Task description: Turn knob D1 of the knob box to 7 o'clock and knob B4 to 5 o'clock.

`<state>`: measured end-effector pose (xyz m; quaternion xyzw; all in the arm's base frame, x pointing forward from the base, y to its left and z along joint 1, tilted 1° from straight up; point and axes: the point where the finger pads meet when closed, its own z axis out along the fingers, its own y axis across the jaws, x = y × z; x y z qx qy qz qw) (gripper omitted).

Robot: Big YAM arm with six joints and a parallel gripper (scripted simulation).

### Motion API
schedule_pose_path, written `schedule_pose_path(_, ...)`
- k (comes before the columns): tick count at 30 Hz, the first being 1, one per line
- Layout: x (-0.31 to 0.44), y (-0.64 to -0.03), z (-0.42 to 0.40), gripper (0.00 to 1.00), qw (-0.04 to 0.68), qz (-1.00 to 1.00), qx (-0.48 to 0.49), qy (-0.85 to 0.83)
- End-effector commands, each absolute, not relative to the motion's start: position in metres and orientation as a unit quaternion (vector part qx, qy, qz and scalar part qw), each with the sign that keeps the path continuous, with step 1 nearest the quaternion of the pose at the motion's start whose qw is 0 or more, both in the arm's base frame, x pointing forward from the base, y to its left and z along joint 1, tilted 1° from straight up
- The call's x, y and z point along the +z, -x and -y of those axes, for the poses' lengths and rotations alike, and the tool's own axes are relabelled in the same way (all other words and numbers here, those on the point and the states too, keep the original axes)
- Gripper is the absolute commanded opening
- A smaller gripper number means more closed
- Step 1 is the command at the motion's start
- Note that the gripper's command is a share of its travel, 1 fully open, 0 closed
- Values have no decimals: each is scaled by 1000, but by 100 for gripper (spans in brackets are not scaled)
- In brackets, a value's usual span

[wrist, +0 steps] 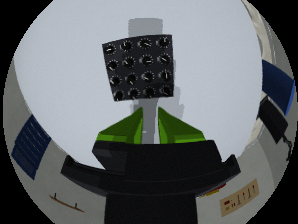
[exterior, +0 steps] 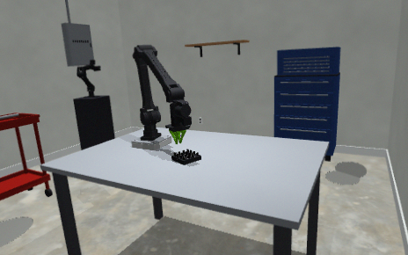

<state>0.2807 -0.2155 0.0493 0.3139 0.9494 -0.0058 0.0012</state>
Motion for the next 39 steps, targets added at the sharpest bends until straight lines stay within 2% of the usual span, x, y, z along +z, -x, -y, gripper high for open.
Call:
schedule_pose_path(1, 60, -292, 224, 20, 19, -947, -13, -320)
schedule_pose_path(39, 18, -291, 223, 20, 14, -947, -12, -320)
